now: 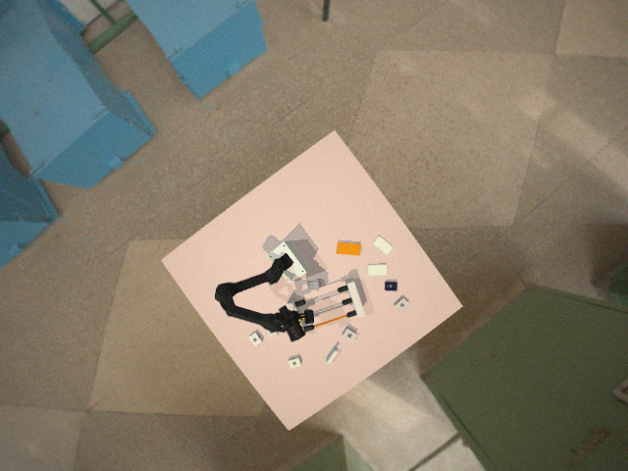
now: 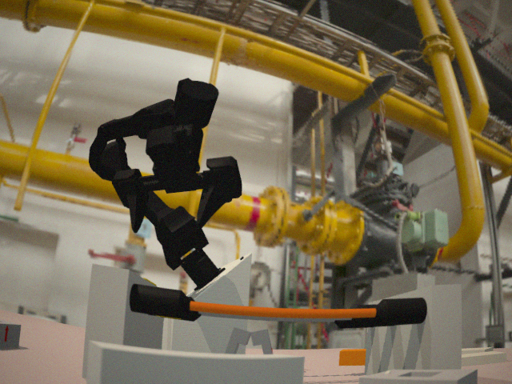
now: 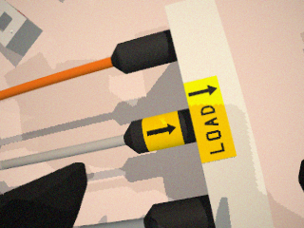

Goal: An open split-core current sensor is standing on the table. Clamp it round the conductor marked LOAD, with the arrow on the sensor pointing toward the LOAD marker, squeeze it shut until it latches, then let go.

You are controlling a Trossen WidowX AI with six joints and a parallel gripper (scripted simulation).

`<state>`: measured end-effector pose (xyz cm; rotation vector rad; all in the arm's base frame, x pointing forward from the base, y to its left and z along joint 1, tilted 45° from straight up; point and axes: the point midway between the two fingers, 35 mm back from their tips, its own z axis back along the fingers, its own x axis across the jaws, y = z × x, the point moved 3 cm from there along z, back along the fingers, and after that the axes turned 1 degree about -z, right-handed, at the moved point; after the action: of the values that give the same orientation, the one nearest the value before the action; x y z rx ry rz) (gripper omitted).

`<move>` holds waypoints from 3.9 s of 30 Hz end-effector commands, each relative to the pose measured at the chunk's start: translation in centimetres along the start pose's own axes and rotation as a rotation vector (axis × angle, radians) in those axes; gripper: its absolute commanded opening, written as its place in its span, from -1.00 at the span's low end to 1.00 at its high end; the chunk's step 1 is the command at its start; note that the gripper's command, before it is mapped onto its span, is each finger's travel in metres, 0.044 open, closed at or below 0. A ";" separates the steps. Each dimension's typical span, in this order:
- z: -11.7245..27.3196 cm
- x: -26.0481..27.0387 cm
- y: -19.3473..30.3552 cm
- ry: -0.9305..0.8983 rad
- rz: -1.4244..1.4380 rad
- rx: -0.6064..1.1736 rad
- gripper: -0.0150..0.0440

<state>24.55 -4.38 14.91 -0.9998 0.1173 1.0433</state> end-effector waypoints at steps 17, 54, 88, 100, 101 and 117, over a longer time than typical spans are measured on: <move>0.1 -0.6 0.2 0.098 0.058 -0.003 1.00; -4.3 9.3 14.4 0.096 0.098 0.402 1.00; -7.8 8.8 15.8 0.094 0.090 0.402 0.47; -7.8 8.8 15.8 0.094 0.090 0.402 0.13; -7.7 8.8 15.8 0.094 0.090 0.402 0.04; -0.2 10.4 12.4 0.086 0.096 0.407 -0.49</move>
<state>20.70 2.37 -0.06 -0.6760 0.4446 1.0154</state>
